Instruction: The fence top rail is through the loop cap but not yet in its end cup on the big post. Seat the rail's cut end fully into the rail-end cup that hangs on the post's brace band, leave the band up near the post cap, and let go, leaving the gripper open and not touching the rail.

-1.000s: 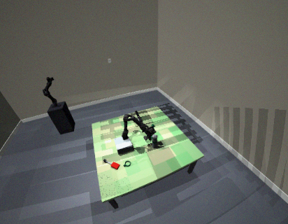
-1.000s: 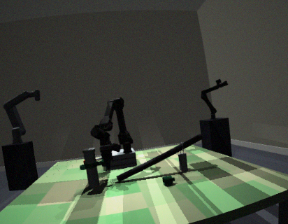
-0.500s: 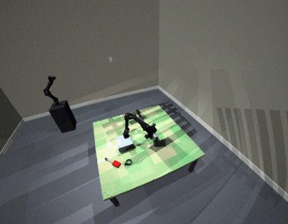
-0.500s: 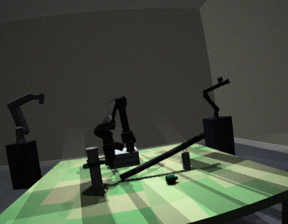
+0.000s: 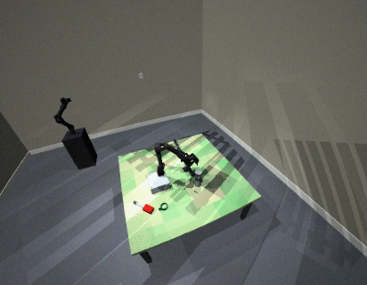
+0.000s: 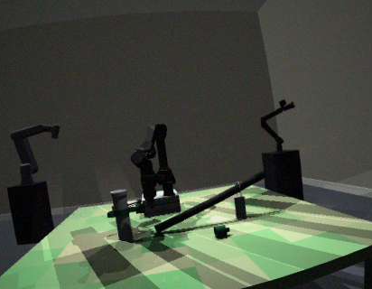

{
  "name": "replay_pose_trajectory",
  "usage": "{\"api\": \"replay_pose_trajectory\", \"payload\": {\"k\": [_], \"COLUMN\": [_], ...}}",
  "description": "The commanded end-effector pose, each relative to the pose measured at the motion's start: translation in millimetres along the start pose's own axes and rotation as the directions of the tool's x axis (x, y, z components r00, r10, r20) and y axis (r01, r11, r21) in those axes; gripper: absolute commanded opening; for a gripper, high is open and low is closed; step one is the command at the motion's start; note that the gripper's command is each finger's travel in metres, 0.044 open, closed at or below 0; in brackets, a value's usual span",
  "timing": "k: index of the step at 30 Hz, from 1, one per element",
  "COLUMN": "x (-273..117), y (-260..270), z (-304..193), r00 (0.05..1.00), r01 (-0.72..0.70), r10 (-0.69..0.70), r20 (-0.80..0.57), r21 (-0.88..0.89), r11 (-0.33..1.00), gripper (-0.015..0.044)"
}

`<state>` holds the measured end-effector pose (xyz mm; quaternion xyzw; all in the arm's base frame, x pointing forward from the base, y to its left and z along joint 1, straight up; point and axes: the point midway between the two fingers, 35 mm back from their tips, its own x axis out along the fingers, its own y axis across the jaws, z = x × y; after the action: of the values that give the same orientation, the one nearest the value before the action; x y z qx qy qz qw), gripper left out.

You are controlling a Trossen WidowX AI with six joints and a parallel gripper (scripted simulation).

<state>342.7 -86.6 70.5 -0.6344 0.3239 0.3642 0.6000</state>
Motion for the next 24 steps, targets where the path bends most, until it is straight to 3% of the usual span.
{"api": "replay_pose_trajectory", "payload": {"k": [1,7,14,20,24], "x": [-1,-24,-56,-86,-90], "y": [-1,-18,-29,-32,-32], "z": [3,40,83,116,120], "r00": [1.0,1.0,1.0,1.0,1.0], "r01": [-0.003,-0.013,-0.02,-0.022,-0.022], "r10": [0.003,0.011,0.013,0.008,0.007], "r20": [0.001,0.008,0.015,0.022,0.022], "r21": [0.051,0.482,0.867,0.997,1.0], "r11": [0.999,0.876,0.499,0.069,0.018], "gripper": [0.044,0.044,0.044,0.044,0.044]}}
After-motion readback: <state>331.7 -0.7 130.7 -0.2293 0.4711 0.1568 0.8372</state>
